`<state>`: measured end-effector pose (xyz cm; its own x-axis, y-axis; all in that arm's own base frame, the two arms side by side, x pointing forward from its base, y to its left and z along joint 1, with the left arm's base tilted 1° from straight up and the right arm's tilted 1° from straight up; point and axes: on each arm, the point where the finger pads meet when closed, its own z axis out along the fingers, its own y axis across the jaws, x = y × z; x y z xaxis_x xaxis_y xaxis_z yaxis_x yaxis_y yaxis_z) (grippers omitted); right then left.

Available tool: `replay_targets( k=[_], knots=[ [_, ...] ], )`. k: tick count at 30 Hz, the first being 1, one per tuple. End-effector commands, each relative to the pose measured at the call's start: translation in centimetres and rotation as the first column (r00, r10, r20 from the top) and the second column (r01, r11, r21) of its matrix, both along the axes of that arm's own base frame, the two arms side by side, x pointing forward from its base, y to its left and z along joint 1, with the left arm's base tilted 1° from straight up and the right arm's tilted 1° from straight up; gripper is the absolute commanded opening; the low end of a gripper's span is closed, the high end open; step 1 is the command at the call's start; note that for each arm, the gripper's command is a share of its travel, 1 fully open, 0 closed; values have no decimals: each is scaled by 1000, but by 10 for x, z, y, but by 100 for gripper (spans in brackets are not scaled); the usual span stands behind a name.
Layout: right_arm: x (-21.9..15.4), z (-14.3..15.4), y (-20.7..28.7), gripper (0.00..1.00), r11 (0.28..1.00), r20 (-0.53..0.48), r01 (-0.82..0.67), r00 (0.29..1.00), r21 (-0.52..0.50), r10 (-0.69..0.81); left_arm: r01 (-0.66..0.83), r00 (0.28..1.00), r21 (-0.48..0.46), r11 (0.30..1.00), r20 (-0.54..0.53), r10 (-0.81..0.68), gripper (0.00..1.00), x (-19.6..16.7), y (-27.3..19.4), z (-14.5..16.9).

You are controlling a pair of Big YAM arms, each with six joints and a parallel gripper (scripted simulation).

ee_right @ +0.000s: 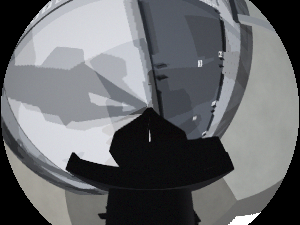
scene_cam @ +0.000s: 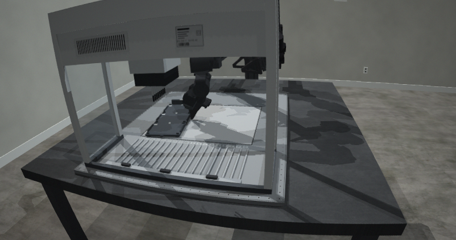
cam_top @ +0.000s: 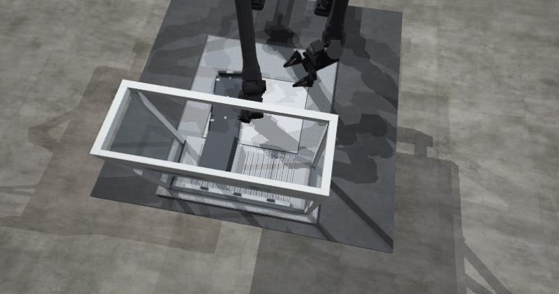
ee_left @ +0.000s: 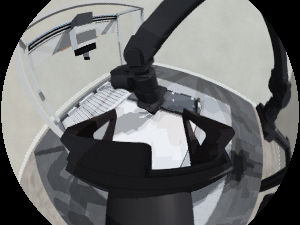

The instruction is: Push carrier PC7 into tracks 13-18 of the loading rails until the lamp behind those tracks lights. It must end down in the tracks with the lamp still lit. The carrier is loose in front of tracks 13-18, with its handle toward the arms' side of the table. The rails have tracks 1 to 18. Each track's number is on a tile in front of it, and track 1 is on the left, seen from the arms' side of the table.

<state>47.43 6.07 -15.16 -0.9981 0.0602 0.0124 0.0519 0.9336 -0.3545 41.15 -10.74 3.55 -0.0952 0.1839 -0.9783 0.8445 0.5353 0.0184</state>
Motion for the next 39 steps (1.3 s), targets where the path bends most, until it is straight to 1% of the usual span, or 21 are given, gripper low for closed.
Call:
replay_targets(
  k=[1,5,9,21,25,29,36,39],
  knots=[
    [12,5,-11,0,1000,29,-10,1000,5,10,6,1000,-1,1000,13,-6,100,3,-2,4],
    [8,4,-17,0,1000,23,-10,1000,4,10,6,1000,-1,1000,13,-6,100,3,-2,4],
    [13,12,-23,0,1000,41,-10,999,6,10,6,1000,-1,1000,13,-6,100,3,-2,4],
    [17,10,-22,0,1000,43,-10,999,6,10,6,1000,-1,1000,13,-6,100,3,-2,4],
    [14,14,-27,0,1000,46,-10,999,7,10,6,1000,-1,1000,13,-6,100,3,-2,4],
    [16,8,-27,0,1000,40,-10,999,6,10,6,1000,-1,1000,13,-6,100,3,-2,4],
    [16,8,-27,0,1000,39,-10,999,5,10,6,1000,-1,1000,13,-6,100,3,-2,4],
    [13,13,-32,0,1000,43,-10,999,6,10,6,1000,-1,1000,13,-6,100,3,-2,4]
  ],
)
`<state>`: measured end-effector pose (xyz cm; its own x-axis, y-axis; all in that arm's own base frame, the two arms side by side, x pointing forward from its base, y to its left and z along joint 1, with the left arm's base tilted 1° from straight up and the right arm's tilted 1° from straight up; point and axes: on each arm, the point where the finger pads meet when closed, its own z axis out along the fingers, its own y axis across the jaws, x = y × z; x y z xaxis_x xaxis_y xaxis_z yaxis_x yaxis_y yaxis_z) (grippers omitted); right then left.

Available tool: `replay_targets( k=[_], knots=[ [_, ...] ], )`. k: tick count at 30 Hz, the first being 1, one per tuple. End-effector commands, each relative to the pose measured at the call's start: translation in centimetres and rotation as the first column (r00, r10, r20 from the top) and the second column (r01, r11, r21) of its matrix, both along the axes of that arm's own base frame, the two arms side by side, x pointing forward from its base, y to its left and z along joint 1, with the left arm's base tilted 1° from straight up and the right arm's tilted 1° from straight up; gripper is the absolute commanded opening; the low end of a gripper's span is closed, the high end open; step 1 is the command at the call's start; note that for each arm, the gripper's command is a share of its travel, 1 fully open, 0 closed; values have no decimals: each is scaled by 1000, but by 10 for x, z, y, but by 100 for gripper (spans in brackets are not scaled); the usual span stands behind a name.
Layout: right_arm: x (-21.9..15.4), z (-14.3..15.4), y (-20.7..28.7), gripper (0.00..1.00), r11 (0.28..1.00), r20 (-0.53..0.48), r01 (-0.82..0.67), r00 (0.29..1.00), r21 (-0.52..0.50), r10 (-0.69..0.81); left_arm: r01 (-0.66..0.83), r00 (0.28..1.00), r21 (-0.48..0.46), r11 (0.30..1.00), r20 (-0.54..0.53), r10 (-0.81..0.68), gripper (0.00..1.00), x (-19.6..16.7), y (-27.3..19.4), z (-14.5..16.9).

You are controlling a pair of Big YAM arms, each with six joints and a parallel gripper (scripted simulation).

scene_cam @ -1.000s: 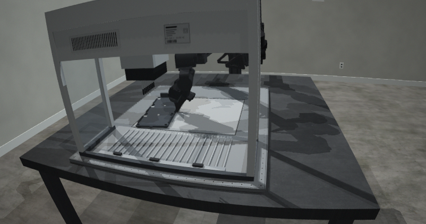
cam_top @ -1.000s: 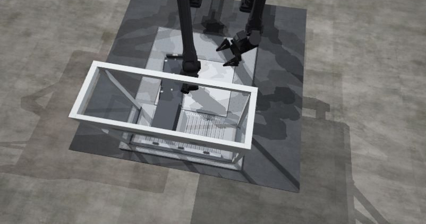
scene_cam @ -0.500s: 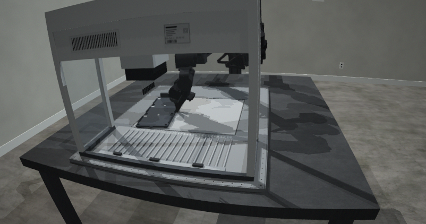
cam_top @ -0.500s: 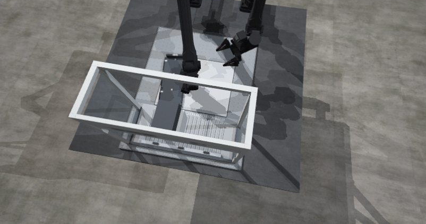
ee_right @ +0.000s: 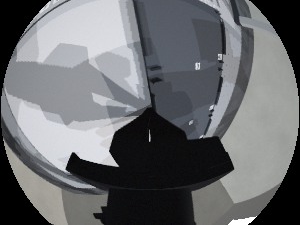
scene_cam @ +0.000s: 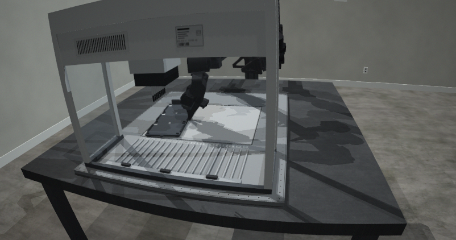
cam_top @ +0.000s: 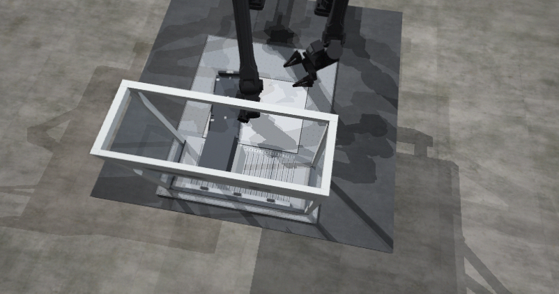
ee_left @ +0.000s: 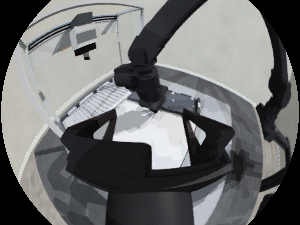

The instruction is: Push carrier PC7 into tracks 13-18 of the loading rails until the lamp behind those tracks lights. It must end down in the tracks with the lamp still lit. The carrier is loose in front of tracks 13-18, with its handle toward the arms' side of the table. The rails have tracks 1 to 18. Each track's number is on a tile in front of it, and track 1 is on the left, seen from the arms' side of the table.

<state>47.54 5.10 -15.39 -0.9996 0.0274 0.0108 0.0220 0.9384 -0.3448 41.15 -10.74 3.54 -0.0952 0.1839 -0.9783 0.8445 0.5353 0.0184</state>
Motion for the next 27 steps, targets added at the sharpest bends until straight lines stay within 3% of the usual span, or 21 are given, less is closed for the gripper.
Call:
replay_targets(
  k=[1,18,21,27],
  knots=[
    [12,15,-22,0,1000,41,23,999,-3,-23,6,1000,-1,1000,13,-6,100,3,-2,4],
    [14,9,-22,0,1000,35,23,999,-4,-23,6,1000,-1,1000,13,-6,100,3,-2,4],
    [32,31,-9,0,1000,83,27,996,6,-27,6,1000,-1,1000,13,-6,100,3,-2,4],
    [44,44,-1,0,999,111,31,993,16,-33,6,1000,-1,1000,13,-6,100,3,-2,4]
  ],
)
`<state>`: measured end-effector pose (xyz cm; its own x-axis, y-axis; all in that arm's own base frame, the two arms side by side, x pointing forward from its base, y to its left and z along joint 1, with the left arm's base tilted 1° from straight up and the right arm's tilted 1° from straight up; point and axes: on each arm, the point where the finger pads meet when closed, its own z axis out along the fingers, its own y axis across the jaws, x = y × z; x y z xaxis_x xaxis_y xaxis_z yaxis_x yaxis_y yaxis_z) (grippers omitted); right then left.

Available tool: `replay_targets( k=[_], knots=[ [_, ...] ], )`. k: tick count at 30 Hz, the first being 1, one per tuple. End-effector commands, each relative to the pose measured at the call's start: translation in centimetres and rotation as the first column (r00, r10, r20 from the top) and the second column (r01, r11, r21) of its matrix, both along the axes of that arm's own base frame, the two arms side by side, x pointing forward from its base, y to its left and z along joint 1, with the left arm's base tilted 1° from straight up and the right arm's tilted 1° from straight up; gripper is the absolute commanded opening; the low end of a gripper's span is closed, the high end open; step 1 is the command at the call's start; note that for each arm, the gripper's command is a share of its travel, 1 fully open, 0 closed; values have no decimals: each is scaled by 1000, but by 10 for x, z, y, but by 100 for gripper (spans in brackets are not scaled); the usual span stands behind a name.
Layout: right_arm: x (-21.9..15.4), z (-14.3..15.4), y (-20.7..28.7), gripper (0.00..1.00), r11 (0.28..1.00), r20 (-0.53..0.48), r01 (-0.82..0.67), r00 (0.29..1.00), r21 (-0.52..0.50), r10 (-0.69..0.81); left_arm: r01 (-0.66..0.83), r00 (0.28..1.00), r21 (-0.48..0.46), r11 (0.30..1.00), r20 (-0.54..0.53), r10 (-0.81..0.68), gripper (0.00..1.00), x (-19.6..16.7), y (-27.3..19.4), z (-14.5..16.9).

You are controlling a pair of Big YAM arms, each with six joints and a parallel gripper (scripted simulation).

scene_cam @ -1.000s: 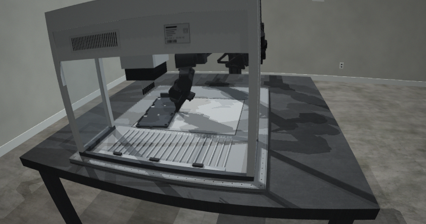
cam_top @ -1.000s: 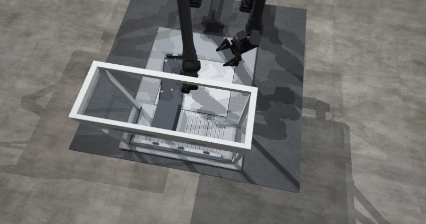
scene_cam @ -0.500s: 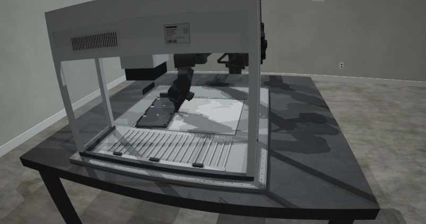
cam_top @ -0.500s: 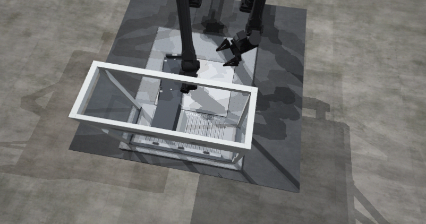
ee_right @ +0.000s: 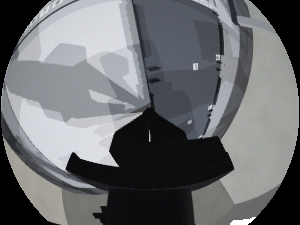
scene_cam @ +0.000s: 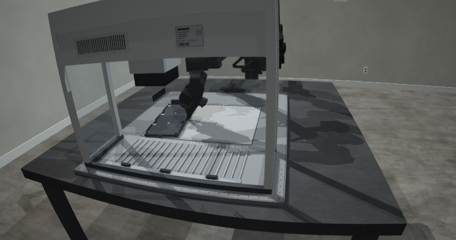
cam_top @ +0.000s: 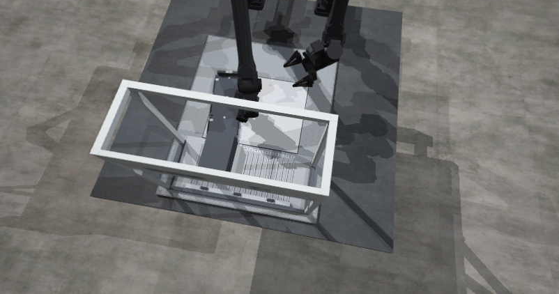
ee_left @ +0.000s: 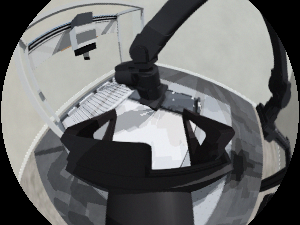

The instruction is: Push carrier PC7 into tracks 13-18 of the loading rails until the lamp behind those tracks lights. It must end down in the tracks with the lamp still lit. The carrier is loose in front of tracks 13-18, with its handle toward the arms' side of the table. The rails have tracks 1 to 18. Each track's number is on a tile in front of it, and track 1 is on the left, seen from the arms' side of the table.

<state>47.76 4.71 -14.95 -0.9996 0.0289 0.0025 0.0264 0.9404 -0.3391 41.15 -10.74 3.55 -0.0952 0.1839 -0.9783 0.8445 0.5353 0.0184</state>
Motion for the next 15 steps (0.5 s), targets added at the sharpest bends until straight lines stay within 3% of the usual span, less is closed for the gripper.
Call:
replay_targets(
  k=[1,10,15],
  knots=[
    [43,44,5,0,999,107,30,994,12,-31,6,1000,-1,1000,13,-5,100,3,-2,4],
    [41,94,32,0,999,114,29,993,19,-31,16,1000,-7,1000,6,-15,100,1,-5,2],
    [23,92,6,0,986,123,164,978,41,-168,79,997,-29,997,2,-79,100,-8,-20,0]
  ],
)
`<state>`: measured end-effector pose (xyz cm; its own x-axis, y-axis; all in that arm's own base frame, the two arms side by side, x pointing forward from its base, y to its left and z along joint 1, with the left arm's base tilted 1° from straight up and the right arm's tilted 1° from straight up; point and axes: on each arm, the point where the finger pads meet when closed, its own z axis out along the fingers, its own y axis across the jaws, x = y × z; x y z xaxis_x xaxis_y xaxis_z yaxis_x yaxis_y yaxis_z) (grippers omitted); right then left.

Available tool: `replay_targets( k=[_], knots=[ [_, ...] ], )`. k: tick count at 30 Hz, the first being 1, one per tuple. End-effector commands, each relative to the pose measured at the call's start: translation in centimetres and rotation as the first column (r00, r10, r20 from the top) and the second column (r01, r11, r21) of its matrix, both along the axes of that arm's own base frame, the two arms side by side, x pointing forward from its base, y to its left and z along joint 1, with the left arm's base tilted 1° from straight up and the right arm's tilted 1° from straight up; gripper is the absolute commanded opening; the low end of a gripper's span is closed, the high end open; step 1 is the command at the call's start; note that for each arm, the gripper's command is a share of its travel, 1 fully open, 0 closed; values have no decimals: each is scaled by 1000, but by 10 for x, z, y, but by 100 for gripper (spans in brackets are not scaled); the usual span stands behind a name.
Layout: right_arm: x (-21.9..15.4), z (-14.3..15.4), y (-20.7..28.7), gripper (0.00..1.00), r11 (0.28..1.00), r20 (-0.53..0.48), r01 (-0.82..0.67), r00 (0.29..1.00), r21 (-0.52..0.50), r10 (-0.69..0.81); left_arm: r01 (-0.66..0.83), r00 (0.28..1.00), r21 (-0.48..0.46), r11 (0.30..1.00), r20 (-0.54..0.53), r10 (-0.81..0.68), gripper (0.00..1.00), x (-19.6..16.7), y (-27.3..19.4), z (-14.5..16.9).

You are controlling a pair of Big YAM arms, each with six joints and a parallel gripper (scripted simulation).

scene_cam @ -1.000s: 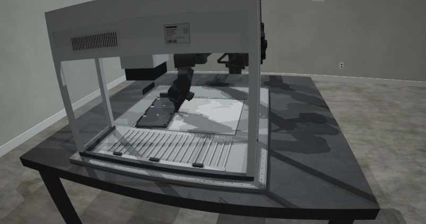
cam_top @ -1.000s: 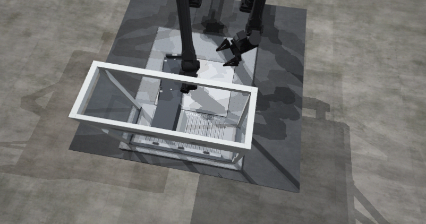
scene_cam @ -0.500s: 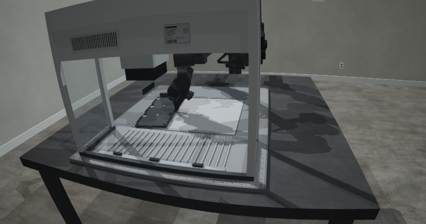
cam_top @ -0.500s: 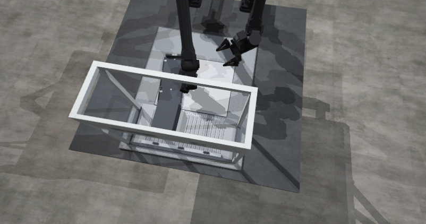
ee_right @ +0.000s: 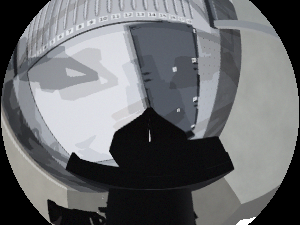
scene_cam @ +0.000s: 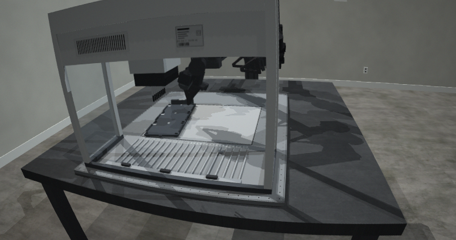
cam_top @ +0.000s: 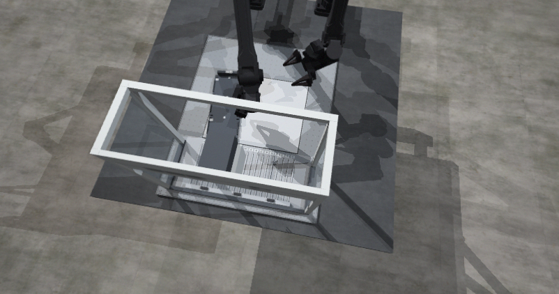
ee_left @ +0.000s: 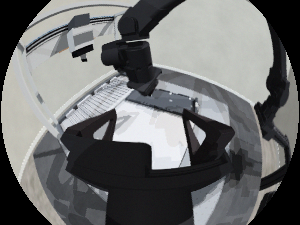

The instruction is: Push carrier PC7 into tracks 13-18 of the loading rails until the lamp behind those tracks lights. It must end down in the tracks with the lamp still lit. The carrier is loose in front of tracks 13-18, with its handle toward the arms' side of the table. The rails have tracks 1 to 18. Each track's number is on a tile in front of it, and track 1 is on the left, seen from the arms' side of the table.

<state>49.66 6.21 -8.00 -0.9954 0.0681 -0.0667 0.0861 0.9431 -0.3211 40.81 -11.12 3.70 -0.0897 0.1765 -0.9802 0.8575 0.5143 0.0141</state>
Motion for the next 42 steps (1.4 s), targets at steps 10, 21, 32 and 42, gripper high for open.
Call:
replay_targets(
  k=[10,21,32,42],
  knots=[
    [-40,6,-85,0,851,87,505,850,143,-519,239,971,-62,969,30,-237,100,-30,-46,1],
    [-95,-8,-144,0,552,68,793,555,258,-829,236,972,-68,969,24,-235,100,-30,-44,1],
    [-163,-19,-183,0,184,-9,920,199,346,-980,235,972,-69,970,22,-234,100,-31,-44,4],
    [-162,-23,-183,0,193,-21,917,214,349,-977,235,972,-69,970,22,-234,100,-31,-44,4]
  ],
)
